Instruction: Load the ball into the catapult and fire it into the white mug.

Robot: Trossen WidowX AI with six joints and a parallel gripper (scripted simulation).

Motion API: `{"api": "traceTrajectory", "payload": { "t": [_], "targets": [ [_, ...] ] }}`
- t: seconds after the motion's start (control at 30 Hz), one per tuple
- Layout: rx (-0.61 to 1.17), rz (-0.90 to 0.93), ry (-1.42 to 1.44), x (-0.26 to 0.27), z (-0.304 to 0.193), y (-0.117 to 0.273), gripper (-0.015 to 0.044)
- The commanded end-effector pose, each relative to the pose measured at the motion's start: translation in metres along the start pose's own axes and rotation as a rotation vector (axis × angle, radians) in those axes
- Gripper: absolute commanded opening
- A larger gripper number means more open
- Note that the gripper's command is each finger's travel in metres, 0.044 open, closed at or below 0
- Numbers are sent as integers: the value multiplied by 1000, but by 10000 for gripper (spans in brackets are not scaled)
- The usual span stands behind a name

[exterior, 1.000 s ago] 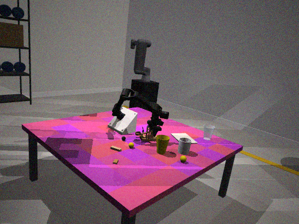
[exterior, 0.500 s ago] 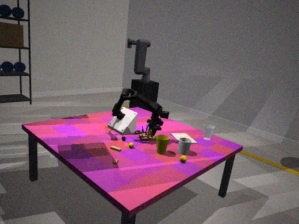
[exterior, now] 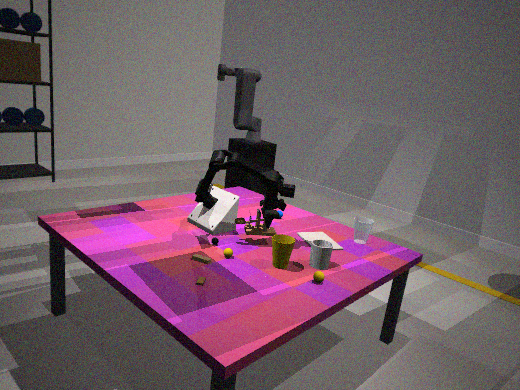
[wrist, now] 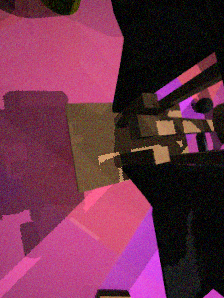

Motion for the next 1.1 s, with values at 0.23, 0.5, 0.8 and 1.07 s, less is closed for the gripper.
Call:
{"api": "traceTrajectory", "payload": {
  "t": [0.23,0.5,0.8,1.07],
  "targets": [
    [-9,-1,-379,-5,1,4,0],
    [-8,-2,-653,-14,1,3,0],
    [-8,-3,-772,-25,-1,2,0],
    [-8,-3,-772,-27,-2,-3,0]
  ]
}}
Point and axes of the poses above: the point midway between the two fingers, 35 mm back from their tips, its own y axis back along the fingers, its own x axis across the jaws, z = x × y, the point moved 10 cm from there along y, back along the fingers, and after that the axes turned 7 degrees about -y, right-handed, at the moved point
